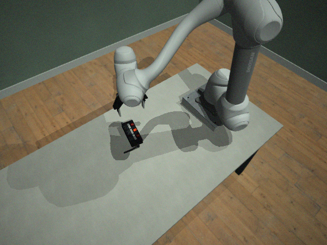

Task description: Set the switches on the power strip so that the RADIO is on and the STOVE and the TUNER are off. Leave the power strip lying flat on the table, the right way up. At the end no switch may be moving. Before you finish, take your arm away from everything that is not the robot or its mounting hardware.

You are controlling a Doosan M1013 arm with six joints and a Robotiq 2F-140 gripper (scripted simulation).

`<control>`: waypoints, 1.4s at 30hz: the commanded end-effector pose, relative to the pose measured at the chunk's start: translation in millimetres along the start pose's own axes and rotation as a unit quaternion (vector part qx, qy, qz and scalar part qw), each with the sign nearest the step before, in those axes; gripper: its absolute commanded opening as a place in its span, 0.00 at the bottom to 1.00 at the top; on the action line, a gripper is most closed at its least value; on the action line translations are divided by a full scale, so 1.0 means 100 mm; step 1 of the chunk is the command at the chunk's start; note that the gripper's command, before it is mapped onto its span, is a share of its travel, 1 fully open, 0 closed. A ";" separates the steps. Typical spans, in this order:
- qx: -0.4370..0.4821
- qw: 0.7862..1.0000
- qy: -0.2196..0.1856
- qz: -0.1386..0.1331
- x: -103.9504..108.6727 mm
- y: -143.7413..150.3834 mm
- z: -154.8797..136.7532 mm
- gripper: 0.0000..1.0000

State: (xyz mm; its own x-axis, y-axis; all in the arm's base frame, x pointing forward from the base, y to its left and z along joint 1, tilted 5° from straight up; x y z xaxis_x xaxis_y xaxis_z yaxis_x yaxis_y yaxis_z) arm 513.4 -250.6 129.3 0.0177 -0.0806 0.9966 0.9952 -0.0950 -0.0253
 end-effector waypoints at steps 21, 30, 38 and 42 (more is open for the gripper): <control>0.000 1.000 0.000 0.000 0.17 0.00 0.00 1.00; 0.000 1.000 0.000 0.000 0.17 0.00 0.00 1.00; 0.000 1.000 0.000 0.000 0.17 0.00 0.00 1.00; 0.000 1.000 0.000 0.000 0.17 0.00 0.00 1.00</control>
State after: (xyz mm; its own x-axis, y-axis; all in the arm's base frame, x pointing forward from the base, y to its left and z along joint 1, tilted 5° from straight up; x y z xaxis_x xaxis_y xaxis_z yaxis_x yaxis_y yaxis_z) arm 513.7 -252.0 146.5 0.0178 -0.0807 0.9966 0.9951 -0.0950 -0.0255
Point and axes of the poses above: the point where the finger pads meet when closed, its own x axis back along the fingers, its own y axis across the jaws, z = x × y, the point moved 3 cm from there along x, back along the fingers, and after that the axes turned 13 degrees about x, right-handed, at the moved point
